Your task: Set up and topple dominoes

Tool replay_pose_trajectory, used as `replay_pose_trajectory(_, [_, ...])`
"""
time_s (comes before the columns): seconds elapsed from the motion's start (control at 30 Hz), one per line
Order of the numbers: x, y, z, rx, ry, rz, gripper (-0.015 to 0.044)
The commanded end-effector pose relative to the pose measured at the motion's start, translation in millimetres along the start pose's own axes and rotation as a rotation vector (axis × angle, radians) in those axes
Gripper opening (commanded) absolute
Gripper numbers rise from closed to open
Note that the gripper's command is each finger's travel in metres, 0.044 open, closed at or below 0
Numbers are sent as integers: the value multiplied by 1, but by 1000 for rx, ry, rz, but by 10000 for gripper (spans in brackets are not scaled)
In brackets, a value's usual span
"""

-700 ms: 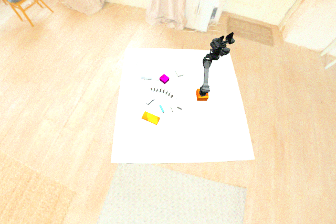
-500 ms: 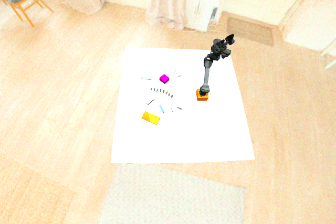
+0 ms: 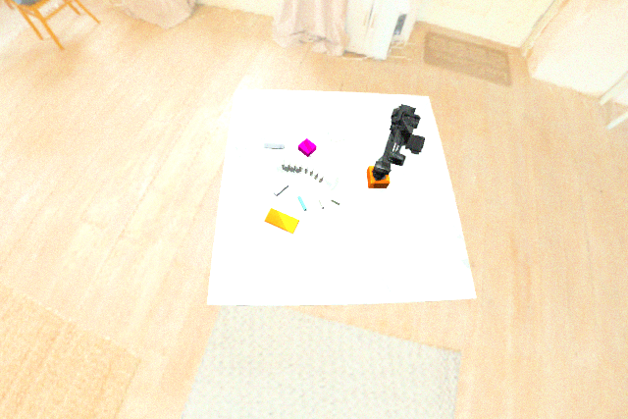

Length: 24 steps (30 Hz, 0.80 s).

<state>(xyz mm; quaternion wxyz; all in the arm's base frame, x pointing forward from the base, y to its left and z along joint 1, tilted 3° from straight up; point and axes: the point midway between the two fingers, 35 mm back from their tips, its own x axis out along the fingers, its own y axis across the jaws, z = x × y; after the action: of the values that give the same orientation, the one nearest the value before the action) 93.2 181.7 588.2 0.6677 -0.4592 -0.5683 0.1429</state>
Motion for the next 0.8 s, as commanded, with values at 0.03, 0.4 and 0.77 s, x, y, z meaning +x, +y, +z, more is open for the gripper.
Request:
replay_pose_trajectory(0.03, [12, 71, -22, 228, 102, 207, 440])
replay_pose_trajectory(0.4, [-25, 238, -96, 847, 638, 584, 440])
replay_pose_trajectory(0.77, [-145, 357, -164, 1366, 1525, 579, 440])
